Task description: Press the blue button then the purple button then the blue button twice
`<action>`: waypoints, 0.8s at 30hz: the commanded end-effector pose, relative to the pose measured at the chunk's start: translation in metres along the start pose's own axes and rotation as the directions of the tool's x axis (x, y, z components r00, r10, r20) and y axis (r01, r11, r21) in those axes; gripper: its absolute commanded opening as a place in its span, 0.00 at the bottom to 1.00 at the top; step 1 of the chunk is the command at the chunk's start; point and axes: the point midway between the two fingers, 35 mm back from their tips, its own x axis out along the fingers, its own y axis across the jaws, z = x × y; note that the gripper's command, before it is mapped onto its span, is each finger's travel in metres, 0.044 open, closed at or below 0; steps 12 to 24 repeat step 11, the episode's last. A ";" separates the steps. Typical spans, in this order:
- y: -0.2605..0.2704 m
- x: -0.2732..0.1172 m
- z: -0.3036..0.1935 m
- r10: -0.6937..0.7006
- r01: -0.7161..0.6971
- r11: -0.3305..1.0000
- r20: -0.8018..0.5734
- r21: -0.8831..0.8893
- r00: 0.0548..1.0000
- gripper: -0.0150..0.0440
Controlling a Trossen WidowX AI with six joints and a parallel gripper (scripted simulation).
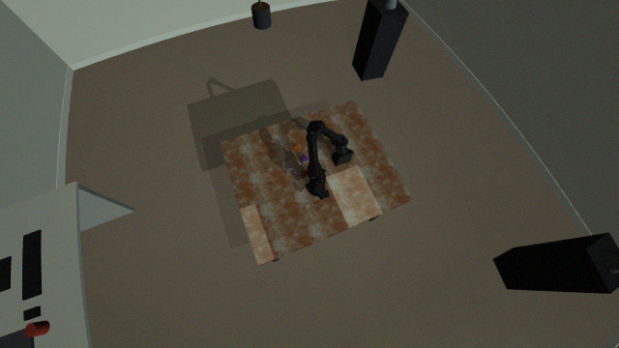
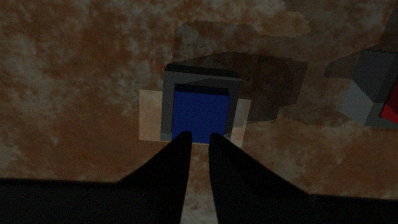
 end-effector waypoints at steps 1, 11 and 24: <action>0.018 -0.024 0.003 0.016 -0.016 1.000 0.004 0.000 1.000 0.47; 0.049 -0.064 0.000 0.012 -0.012 1.000 0.002 0.007 1.000 0.87; 0.049 -0.064 0.000 0.012 -0.012 1.000 0.002 0.007 1.000 0.87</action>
